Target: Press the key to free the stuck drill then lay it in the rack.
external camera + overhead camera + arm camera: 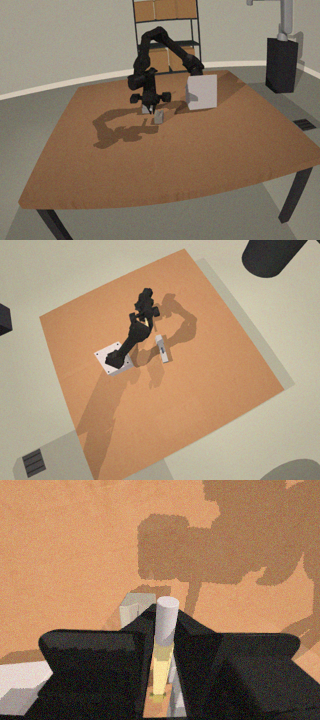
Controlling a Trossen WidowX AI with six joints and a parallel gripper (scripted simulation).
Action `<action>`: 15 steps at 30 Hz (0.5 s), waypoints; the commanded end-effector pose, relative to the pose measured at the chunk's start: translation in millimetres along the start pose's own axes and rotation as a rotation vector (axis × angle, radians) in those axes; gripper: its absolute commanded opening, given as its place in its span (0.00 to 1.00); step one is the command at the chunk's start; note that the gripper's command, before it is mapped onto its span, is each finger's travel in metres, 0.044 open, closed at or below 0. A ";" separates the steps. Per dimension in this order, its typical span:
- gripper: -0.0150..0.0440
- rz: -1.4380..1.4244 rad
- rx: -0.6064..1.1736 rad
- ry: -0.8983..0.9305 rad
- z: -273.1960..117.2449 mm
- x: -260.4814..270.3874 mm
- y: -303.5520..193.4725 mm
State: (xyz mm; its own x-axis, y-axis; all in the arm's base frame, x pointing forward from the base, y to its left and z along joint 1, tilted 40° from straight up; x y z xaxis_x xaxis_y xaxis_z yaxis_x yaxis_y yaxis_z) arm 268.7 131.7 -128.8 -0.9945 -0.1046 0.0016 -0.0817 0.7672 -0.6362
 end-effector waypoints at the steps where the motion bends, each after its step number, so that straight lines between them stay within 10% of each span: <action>1: 0.25 0.000 -0.001 0.001 0.3 7.9 3.7; 15: 0.25 0.000 -0.002 0.002 2.6 23.9 11.3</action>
State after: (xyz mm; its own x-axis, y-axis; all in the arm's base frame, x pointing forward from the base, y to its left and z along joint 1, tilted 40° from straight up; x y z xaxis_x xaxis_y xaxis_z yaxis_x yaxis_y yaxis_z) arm 246.9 137.0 -135.8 -0.9943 -0.1069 0.0035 -0.0848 0.7678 -0.6350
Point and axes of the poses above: the point midway between the two fingers, 35 mm back from their tips, its own z axis out along the fingers, its own x axis across the jaws, y = z × x, the point moved 2 cm from there along -z, back along the fingers, and after that the axes turned 13 degrees about -z, right-handed, at the moved point
